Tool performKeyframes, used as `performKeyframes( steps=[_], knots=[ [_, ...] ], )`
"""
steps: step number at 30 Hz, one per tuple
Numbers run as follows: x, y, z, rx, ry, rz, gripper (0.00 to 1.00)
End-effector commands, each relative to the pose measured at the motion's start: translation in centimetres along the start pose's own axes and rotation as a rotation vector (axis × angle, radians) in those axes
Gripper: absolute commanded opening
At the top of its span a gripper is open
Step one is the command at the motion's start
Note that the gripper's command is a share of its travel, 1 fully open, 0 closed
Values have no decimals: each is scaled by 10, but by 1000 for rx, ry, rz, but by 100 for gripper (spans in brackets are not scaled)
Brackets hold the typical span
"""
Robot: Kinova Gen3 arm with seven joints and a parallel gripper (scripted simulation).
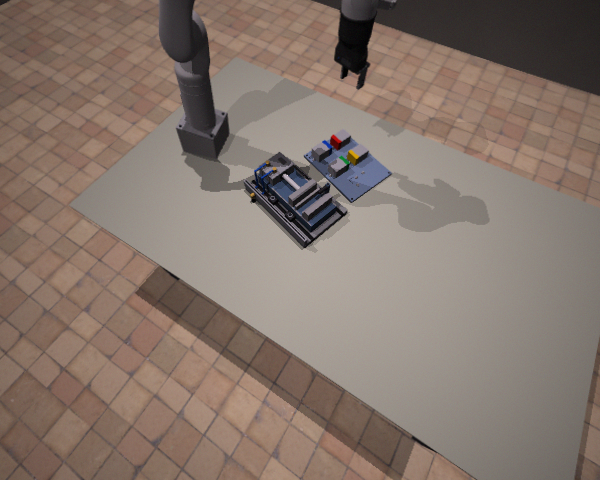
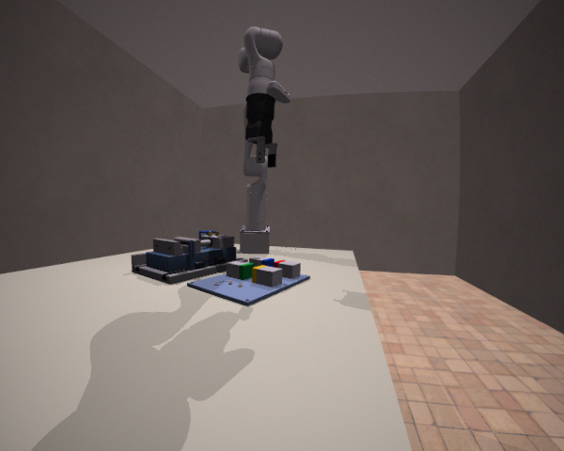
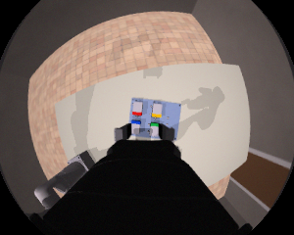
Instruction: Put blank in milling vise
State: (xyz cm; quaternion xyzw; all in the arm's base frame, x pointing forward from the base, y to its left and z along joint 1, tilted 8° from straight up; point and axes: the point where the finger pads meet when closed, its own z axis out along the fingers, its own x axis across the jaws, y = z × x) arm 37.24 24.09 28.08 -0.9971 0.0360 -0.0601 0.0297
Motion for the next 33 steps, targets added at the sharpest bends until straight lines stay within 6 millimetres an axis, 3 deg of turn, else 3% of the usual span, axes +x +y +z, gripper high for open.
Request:
performKeyframes(
  steps=[1,13,33],
  knots=[
    [0,-1,-1,3,4,20,100],
    [0,-3,-2,11,11,109,100],
    [0,0,-1,5,7,94,100]
  ],
)
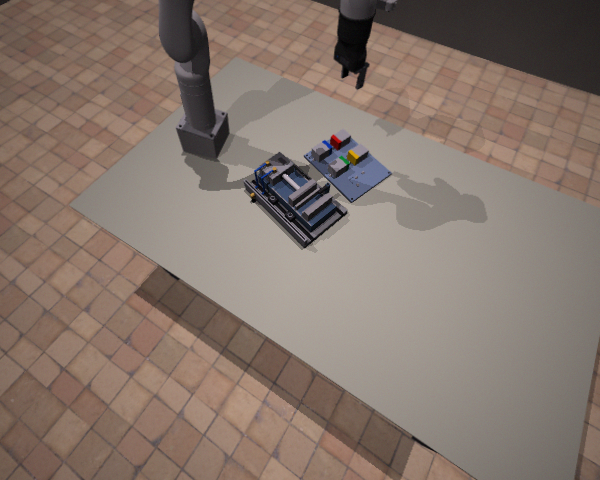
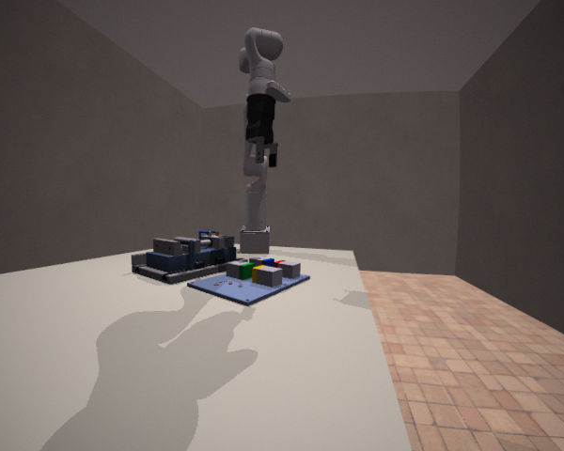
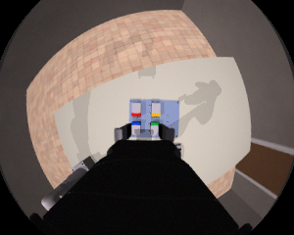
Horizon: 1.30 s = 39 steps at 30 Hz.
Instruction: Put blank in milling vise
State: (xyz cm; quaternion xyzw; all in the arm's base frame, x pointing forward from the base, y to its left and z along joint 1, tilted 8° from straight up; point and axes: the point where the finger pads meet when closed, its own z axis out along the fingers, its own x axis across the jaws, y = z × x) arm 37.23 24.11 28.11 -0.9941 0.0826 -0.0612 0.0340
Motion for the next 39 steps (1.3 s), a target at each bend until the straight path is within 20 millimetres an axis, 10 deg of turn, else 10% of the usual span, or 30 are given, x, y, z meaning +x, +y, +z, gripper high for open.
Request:
performKeyframes(
  steps=[1,39],
  knots=[
    [0,0,-1,1,2,0,100],
    [5,-5,18,4,3,6,100]
  ],
)
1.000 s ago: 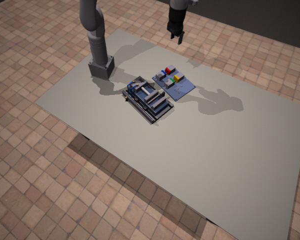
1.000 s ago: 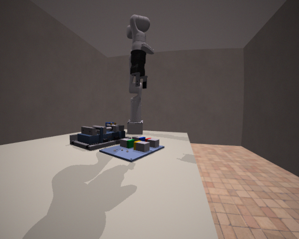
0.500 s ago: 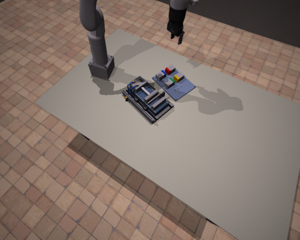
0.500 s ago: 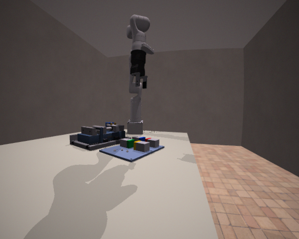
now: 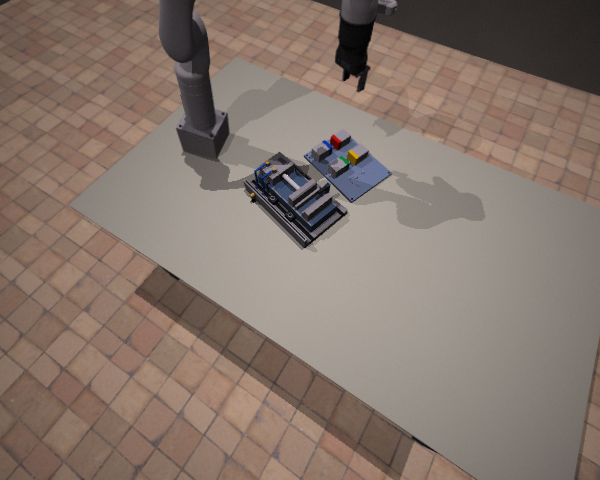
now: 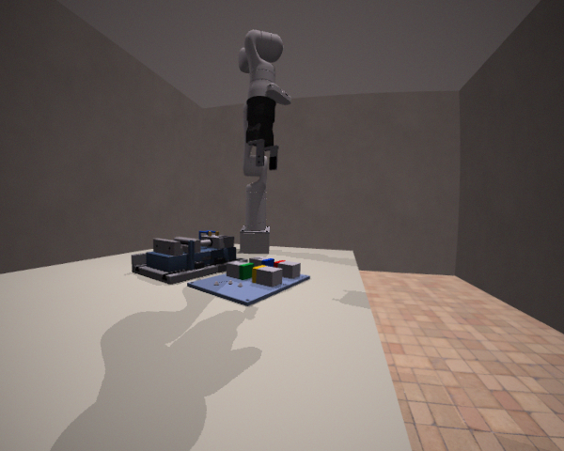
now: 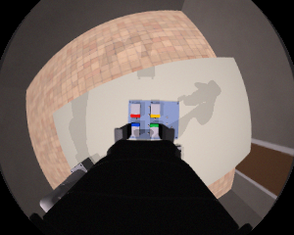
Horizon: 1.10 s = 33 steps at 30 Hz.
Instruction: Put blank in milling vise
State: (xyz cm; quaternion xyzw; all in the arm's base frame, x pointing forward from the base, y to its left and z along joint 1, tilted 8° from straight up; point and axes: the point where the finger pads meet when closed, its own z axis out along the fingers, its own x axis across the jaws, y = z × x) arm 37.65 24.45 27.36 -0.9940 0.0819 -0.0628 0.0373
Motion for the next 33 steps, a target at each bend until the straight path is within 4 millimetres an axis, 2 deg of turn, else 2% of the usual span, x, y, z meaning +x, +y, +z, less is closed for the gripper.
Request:
performKeyframes(
  steps=[1,9,12,26,29,33],
  knots=[
    [3,-2,13,-2,1,8,100],
    [9,-8,38,2,3,17,100],
    [9,-9,34,7,5,8,100],
    [20,-19,78,2,3,17,100],
    [19,-20,73,8,6,9,100],
    [22,-23,86,6,5,11,100]
  ],
)
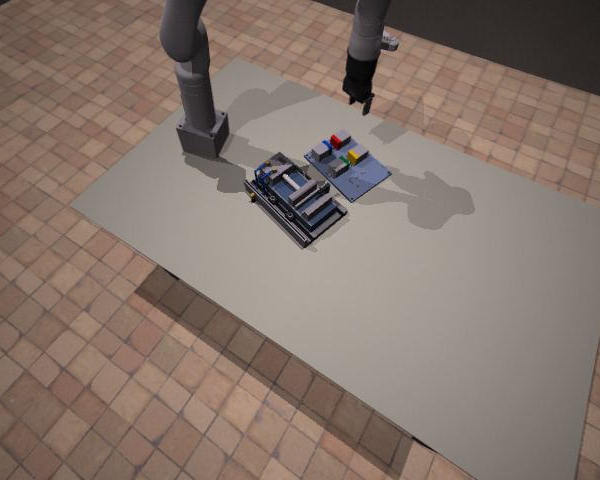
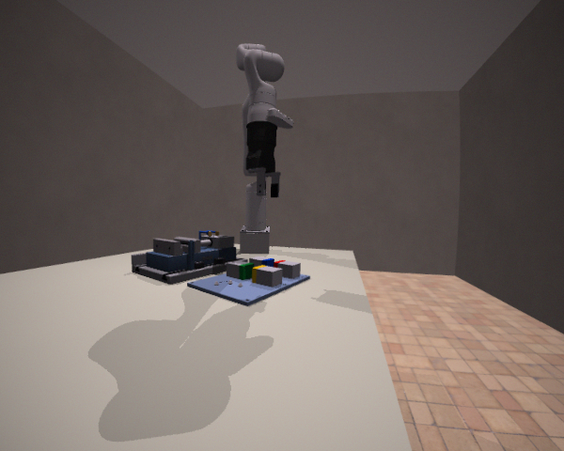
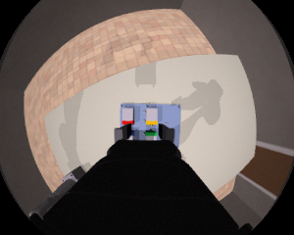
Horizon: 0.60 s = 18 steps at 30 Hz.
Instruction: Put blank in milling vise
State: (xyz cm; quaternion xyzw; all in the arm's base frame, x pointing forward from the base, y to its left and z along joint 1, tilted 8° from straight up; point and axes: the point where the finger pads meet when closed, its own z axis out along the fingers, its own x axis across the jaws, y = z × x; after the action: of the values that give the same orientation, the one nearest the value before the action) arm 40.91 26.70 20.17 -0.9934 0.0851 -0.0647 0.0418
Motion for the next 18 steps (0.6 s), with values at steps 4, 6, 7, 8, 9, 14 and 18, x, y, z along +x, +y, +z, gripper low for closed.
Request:
performKeyframes(
  steps=[4,6,7,8,9,14,18],
  knots=[
    [6,-4,22,-4,1,7,100],
    [7,-5,28,-5,1,8,100],
    [8,-6,31,-6,1,8,100],
    [8,-7,34,-6,0,9,100],
    [9,-7,38,-7,0,9,100],
    [11,-9,40,-2,1,4,100],
    [14,-11,56,-4,1,6,100]
  ],
)
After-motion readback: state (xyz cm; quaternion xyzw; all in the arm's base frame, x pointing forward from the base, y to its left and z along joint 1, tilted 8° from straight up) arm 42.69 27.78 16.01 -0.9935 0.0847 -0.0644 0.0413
